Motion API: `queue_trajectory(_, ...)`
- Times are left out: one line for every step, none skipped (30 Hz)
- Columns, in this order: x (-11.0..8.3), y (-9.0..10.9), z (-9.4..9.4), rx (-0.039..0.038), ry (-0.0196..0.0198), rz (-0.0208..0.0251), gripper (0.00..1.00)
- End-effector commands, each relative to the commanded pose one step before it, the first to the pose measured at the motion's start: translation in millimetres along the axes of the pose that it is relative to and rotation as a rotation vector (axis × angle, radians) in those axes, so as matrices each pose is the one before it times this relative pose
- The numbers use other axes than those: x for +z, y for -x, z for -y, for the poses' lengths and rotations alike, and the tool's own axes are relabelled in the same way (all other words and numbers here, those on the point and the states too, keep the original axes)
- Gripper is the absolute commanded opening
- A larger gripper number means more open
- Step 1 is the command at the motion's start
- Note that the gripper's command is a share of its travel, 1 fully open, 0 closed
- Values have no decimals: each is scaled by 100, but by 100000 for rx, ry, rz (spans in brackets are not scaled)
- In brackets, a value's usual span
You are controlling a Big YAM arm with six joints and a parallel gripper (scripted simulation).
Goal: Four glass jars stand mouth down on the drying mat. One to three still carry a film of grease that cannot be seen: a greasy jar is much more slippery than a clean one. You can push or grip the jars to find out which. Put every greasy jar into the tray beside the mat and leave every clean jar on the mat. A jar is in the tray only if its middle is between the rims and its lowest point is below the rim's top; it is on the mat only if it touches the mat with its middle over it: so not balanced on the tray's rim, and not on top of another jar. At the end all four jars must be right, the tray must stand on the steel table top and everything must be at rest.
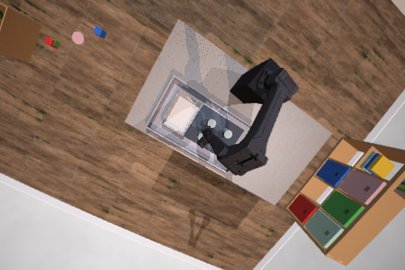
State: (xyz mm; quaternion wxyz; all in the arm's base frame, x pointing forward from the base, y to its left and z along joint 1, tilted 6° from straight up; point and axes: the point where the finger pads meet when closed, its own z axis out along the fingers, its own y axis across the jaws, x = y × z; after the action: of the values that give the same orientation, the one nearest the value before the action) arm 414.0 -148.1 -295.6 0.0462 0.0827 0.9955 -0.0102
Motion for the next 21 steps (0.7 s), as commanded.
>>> queue_trajectory(-238, 425, -137, -1637, 272, 1632, 0)
queue_trajectory(0, -13, 0, 0, 0, 0, 0)
queue_trajectory(0, -13, 0, 0, 0, 0, 0)
queue_trajectory(0, -13, 0, 0, 0, 0, 0)
queue_trajectory(0, -13, 0, 0, 0, 0, 0)
queue_trajectory(0, -13, 0, 0, 0, 0, 0)
queue_trajectory(0, 0, 0, 0, 0, 0, 0)
queue_trajectory(0, 0, 0, 0, 0, 0, 0)
queue_trajectory(0, -13, 0, 0, 0, 0, 0)
queue_trajectory(0, -13, 0, 0, 0, 0, 0)
queue_trajectory(0, -13, 0, 0, 0, 0, 0)
queue_trajectory(0, -13, 0, 0, 0, 0, 0)
queue_trajectory(0, -13, 0, 0, 0, 0, 0)
queue_trajectory(0, -13, 0, 0, 0, 0, 0)
queue_trajectory(0, -13, 0, 0, 0, 0, 0)
queue_trajectory(0, -13, 0, 0, 0, 0, 0)
queue_trajectory(0, -13, 0, 0, 0, 0, 0)
queue_trajectory(0, -13, 0, 0, 0, 0, 0)
queue_trajectory(0, -13, 0, 0, 0, 0, 0)
queue_trajectory(0, -13, 0, 0, 0, 0, 0)
queue_trajectory(0, -13, 0, 0, 0, 0, 0)
